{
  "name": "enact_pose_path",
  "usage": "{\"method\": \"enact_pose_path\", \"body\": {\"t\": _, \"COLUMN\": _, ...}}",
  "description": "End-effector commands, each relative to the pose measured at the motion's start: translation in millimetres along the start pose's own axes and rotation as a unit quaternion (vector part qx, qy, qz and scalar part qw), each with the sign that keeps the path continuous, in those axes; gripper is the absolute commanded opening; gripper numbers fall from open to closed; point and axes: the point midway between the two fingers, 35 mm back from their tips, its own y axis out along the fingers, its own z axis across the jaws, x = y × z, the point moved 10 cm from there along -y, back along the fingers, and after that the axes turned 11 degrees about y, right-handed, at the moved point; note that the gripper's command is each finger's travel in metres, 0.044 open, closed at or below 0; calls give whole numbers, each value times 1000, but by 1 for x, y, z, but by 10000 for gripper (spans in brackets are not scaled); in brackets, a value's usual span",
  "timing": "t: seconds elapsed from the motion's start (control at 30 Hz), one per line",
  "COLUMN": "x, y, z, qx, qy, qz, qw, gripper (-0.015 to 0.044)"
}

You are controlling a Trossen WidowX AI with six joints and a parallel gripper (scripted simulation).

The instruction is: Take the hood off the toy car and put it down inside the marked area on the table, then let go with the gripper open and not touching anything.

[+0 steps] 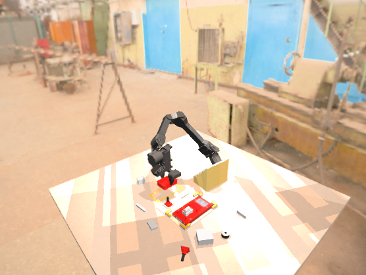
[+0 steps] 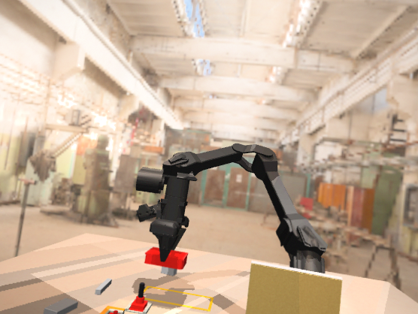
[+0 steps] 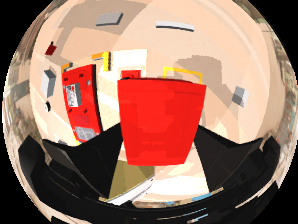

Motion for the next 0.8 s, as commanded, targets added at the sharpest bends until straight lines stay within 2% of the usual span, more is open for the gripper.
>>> {"method": "enact_pose_path", "body": {"t": 0.0, "x": -6, "y": 1, "z": -18, "qx": -7, "qy": -5, "qz": 3, "qw": 1000, "gripper": 0}}
{"method": "enact_pose_path", "body": {"t": 0.23, "x": -17, "y": 1, "z": -52, "qx": -17, "qy": -4, "qz": 6, "qw": 1000, "gripper": 0}}
{"method": "enact_pose_path", "body": {"t": 0.77, "x": -17, "y": 12, "z": -53, "qx": -17, "qy": -4, "qz": 6, "qw": 1000, "gripper": 0}}
